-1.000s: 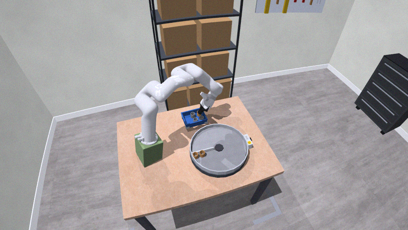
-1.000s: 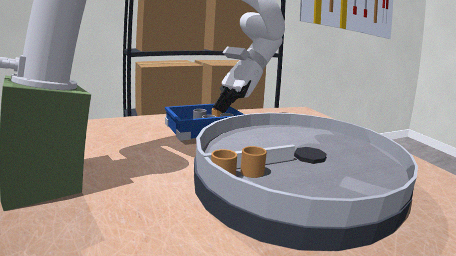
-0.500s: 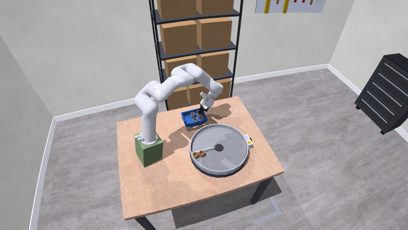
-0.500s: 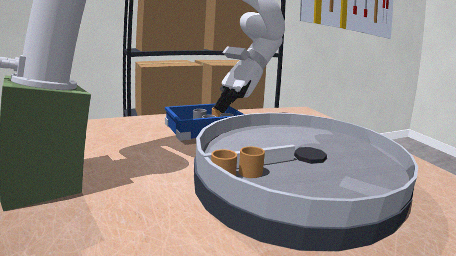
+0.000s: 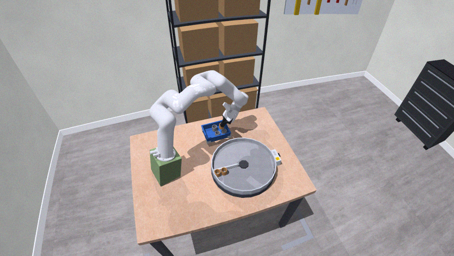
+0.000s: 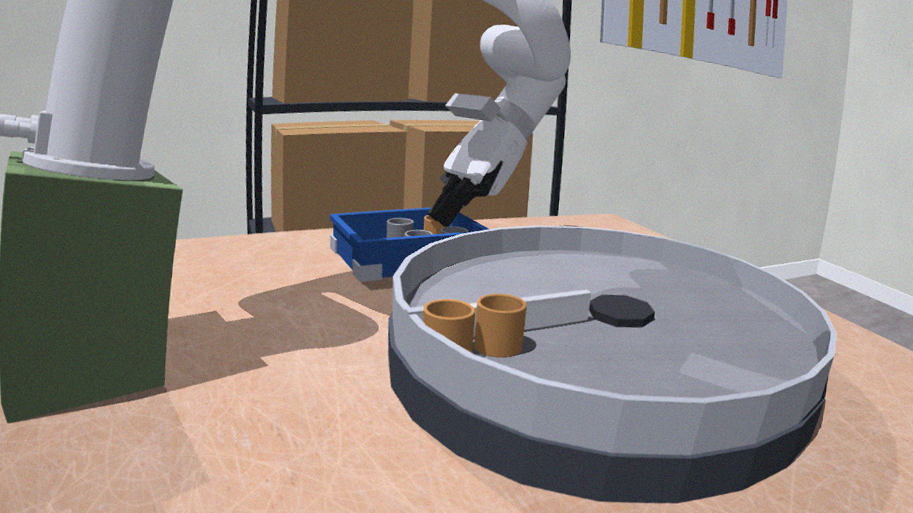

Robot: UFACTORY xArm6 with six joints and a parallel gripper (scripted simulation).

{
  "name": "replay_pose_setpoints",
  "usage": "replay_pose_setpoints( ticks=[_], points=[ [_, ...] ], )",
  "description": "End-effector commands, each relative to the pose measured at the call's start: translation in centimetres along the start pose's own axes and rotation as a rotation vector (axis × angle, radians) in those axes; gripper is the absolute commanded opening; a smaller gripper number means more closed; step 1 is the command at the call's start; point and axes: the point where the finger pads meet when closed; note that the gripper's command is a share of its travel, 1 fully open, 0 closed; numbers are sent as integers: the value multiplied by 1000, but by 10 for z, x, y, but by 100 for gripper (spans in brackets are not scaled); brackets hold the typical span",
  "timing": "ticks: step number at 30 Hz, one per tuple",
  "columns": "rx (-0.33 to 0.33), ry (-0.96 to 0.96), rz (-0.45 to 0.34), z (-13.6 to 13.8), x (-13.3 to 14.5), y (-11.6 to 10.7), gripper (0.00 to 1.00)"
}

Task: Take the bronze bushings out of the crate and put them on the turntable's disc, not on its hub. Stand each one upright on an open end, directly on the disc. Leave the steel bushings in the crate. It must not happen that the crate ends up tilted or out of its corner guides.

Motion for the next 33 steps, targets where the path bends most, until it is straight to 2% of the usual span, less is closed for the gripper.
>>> replay_pose_setpoints(
  ticks=[1,24,33],
  points=[
    [2,-1,-5,1,0,-3,0],
    [2,-1,-5,1,0,-3,0],
    [2,-1,-5,-1,-10,-15,0]
  ],
)
Point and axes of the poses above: the point where the finger pads meet when closed, its own y axis out along the fingers, its own z axis across the jaws, x = y × z, and after that the axes turned 8 degrees about y, right-handed
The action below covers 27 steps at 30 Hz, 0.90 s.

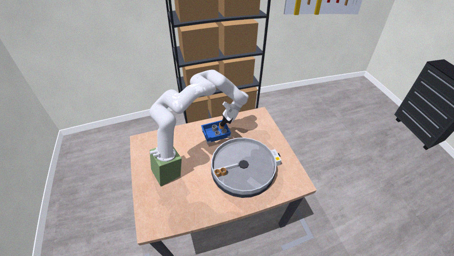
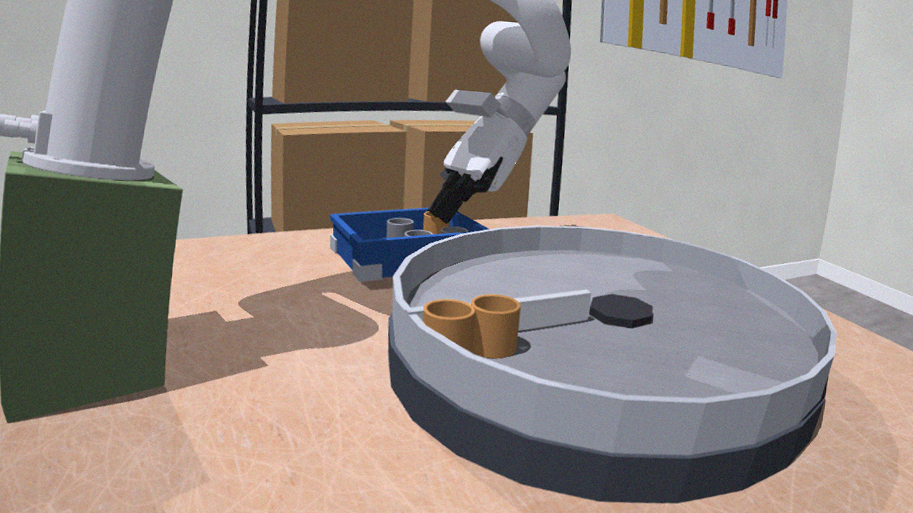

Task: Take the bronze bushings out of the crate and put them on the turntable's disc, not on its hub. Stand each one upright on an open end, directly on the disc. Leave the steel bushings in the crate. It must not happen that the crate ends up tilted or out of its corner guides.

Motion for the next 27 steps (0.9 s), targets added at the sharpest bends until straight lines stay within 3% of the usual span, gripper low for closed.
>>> replay_pose_setpoints(
  ticks=[1,20,27],
  points=[
    [2,-1,-6,-1,-8,-13,0],
    [2,-1,-6,-8,-57,-71,0],
    [2,-1,-6,-10,-66,-82,0]
  ],
)
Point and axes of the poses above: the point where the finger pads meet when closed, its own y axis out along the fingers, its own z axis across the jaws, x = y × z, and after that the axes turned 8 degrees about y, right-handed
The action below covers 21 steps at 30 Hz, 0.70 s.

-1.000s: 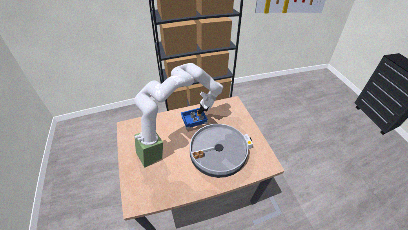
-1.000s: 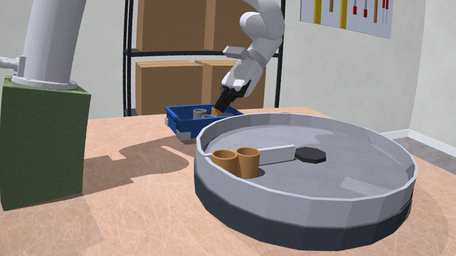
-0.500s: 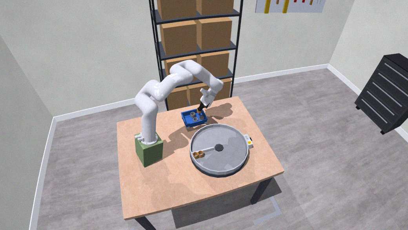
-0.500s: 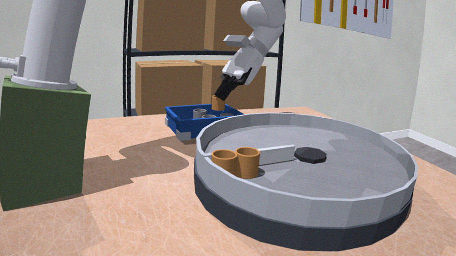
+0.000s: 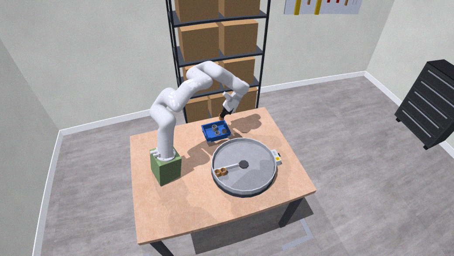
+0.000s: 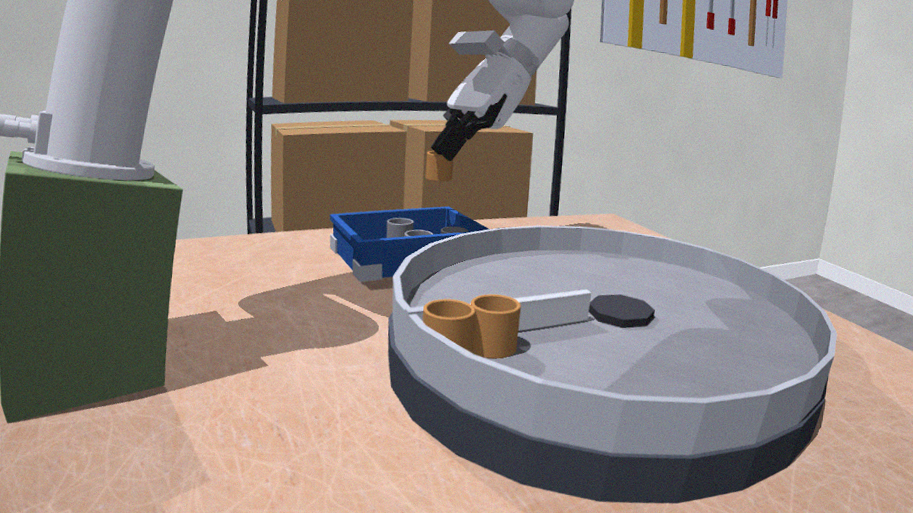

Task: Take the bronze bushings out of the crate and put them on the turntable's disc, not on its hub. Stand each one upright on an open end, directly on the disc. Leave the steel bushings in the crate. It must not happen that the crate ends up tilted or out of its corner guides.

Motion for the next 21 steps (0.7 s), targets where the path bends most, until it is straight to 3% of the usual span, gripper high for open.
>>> replay_pose_setpoints(
  ticks=[1,21],
  points=[
    [2,-1,-6,-1,-9,-14,0],
    [2,-1,-6,-2,-12,-17,0]
  ],
)
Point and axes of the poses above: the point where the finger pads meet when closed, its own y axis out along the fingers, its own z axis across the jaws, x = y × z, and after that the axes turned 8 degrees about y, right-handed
